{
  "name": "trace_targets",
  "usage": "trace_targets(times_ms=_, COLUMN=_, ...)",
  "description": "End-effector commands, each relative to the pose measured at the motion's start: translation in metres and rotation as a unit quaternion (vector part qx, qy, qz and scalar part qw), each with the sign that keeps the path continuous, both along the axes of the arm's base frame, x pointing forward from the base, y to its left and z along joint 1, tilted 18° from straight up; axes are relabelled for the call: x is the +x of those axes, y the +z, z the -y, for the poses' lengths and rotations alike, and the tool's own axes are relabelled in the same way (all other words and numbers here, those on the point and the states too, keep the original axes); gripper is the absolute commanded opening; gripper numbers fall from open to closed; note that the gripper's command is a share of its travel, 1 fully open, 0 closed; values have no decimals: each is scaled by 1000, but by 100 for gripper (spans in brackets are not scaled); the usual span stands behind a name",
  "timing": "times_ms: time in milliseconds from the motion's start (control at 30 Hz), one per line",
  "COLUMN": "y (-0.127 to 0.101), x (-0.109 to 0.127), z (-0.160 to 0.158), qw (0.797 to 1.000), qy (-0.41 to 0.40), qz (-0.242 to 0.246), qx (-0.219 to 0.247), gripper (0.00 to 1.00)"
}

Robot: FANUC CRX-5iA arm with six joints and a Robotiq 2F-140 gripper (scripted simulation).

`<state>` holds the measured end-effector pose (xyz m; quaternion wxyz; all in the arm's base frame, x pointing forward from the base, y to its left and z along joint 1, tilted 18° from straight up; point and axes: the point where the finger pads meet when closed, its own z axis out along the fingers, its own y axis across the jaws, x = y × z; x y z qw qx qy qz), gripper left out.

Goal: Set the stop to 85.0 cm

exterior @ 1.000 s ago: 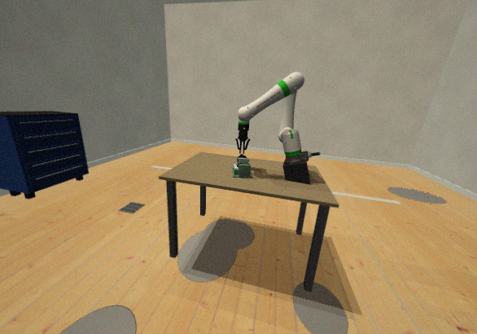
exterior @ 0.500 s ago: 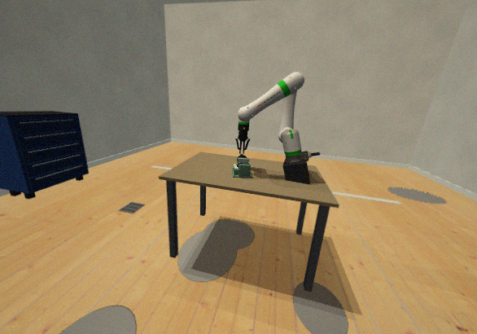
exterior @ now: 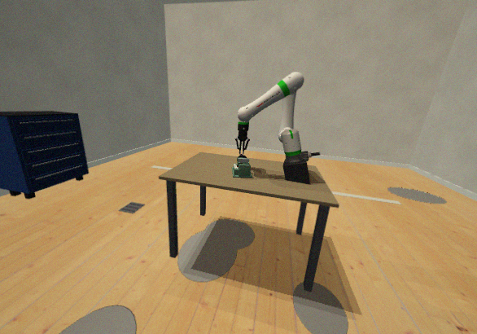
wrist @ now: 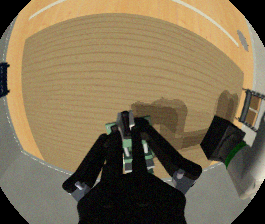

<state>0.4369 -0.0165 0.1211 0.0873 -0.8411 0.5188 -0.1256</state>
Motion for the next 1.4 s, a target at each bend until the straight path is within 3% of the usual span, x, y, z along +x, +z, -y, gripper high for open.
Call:
trace_targets(times_ms=0, y=0, x=0, z=0, qw=1000, qy=0, qz=0, qx=0, gripper=4)
trace_targets(times_ms=1367, y=-4, x=19, z=-8, qw=1000, qy=0, qz=0, qx=0, gripper=4)
